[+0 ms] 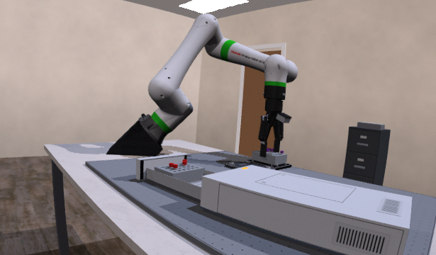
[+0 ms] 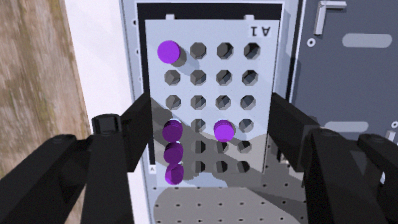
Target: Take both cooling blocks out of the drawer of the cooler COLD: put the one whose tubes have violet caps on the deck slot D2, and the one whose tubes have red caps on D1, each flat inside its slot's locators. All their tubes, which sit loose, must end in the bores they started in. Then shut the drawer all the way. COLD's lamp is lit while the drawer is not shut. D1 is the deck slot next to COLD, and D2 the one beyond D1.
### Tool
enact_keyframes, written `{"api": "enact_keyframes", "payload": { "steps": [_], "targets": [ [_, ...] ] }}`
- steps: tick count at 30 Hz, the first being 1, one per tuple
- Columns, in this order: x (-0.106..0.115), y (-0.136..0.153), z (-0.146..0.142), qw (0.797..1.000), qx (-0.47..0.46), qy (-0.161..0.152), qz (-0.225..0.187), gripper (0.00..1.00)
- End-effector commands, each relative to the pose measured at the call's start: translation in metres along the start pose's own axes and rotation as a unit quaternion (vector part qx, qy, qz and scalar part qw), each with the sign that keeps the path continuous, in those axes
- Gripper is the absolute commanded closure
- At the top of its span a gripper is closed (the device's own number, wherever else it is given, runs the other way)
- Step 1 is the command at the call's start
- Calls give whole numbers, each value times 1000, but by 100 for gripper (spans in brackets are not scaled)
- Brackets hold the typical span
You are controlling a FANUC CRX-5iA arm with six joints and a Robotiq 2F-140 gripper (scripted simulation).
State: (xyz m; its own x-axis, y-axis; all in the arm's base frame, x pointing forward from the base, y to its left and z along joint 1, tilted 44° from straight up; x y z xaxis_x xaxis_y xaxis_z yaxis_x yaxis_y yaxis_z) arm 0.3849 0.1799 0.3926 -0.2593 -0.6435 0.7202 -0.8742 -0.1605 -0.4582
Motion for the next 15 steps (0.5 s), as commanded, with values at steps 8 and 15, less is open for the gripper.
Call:
{"api": "enact_keyframes", "payload": {
  "steps": [8, 15],
  "targets": [
    [-1, 0, 0, 1000, 0, 0, 1, 90],
    [-1, 0, 0, 1000, 0, 0, 1, 90]
  ]
}}
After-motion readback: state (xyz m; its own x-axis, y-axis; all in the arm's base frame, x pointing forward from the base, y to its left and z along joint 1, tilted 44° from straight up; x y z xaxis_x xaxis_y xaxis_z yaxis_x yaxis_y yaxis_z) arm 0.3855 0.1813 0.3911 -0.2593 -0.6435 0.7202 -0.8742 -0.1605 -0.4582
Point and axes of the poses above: the point where the finger pads meet when closed, its own x axis back along the fingers, its own z axis across the jaws, y = z × x, the point moved 8 cm from there along x, back along the fingers, and after that the axes turned 15 degrees about x, right-handed, at the moved point
